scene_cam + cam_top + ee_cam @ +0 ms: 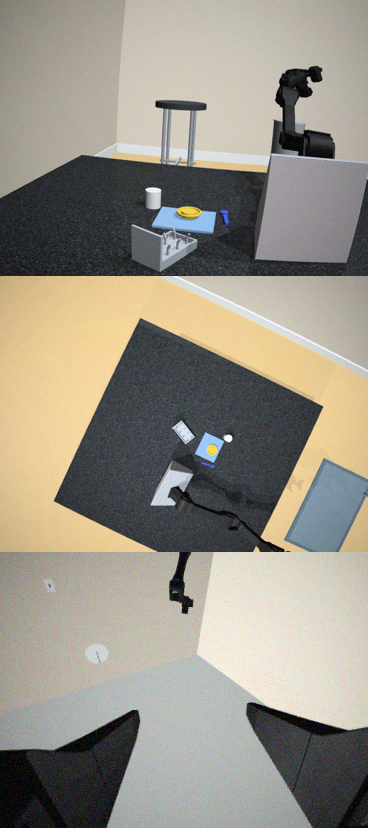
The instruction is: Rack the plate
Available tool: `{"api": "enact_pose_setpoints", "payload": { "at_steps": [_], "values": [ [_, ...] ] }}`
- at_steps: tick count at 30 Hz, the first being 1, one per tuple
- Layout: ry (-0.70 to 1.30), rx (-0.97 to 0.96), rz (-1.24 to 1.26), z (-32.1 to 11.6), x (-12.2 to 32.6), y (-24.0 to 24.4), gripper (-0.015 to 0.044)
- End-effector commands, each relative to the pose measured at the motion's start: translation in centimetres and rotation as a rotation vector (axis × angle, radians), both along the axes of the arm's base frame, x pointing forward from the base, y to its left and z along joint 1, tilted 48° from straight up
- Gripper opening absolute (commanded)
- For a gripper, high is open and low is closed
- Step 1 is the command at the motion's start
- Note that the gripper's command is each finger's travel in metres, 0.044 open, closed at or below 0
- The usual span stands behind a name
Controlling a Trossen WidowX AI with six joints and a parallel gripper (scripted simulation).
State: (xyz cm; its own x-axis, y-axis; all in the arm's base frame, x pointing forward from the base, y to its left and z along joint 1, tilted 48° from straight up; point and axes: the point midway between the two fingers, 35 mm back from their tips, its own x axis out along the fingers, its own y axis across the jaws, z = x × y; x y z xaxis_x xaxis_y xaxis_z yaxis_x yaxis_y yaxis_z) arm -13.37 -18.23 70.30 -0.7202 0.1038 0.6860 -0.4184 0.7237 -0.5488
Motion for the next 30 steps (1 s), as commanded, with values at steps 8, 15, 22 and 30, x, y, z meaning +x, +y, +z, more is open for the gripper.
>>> {"api": "enact_pose_setpoints", "payload": {
  "at_steps": [8, 15, 22, 30],
  "values": [
    [0.193, -0.197, -0.144, 2.5, 1.9, 10.6, 0.04],
    [0.292, -0.303, -0.243, 2.6, 3.7, 16.3, 0.04],
    [0.405, -0.402, -0.33, 2.0, 6.3, 21.2, 0.04],
    [0.575, -0.526, -0.413, 0.7, 10.7, 26.9, 0.04]
  ]
}}
